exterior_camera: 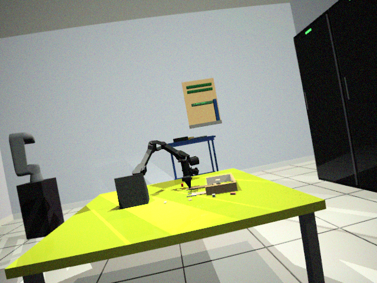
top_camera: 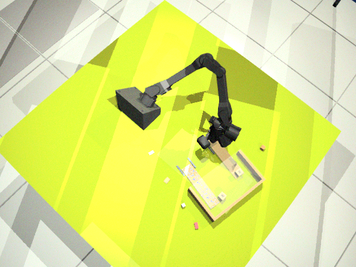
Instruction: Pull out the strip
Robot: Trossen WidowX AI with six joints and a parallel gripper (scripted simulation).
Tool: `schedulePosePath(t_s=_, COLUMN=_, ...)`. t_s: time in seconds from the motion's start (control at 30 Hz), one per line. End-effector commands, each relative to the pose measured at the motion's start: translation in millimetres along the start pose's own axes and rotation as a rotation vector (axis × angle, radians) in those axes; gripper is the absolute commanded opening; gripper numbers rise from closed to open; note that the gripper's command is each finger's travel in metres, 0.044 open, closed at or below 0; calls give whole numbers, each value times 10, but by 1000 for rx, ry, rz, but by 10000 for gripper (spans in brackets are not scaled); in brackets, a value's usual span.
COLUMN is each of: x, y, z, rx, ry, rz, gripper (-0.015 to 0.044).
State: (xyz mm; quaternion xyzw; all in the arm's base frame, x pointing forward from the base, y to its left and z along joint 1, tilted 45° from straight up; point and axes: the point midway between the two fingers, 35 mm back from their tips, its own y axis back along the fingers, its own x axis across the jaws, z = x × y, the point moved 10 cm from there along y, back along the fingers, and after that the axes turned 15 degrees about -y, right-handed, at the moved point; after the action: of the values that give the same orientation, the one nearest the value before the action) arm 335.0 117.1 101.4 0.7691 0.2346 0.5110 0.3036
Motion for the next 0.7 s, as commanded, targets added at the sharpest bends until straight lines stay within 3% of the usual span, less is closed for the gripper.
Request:
schedulePosePath(t_s=0.0, x=-25, y=-59, z=-106, rx=21, ry=-3, rz=-12, gripper=0)
schedulePosePath(t_s=0.67, x=-112, y=-57, z=-397, rx=22, ry=-5, rz=-12, gripper=0)
